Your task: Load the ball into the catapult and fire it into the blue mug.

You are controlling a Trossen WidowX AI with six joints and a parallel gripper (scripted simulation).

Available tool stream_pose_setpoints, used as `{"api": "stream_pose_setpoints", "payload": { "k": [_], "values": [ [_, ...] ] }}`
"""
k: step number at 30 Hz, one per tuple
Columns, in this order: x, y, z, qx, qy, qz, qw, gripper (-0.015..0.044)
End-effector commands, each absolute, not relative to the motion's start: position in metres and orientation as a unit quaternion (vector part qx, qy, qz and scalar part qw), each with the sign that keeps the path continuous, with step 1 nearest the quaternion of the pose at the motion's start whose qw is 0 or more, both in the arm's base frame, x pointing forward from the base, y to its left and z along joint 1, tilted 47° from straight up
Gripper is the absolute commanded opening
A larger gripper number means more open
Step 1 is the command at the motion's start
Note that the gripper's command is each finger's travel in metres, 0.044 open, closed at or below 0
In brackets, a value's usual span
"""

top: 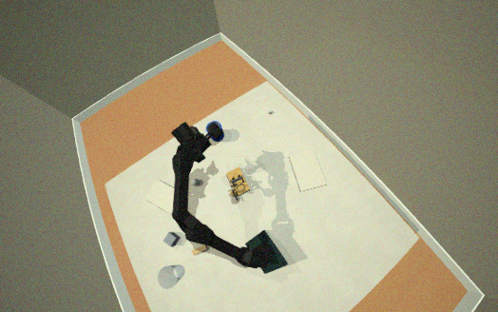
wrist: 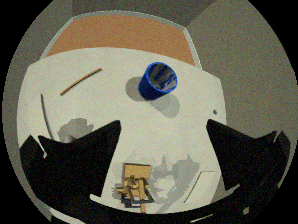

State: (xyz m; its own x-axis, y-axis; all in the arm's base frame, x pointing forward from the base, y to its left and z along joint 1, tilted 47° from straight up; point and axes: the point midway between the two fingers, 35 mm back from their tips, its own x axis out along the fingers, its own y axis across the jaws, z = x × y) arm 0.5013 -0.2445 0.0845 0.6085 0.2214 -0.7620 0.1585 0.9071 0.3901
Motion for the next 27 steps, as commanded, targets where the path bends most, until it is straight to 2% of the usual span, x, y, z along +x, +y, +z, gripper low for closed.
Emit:
{"api": "stream_pose_setpoints", "payload": {
  "k": [1,12,27],
  "values": [
    [0.511,-0.266,0.083,0.268,0.414,-0.001,0.87,0.044],
    [0.525,-0.325,0.079,0.411,0.33,-0.038,0.849,0.044],
    [0.528,-0.335,0.08,0.404,0.316,-0.04,0.857,0.044]
  ]
}}
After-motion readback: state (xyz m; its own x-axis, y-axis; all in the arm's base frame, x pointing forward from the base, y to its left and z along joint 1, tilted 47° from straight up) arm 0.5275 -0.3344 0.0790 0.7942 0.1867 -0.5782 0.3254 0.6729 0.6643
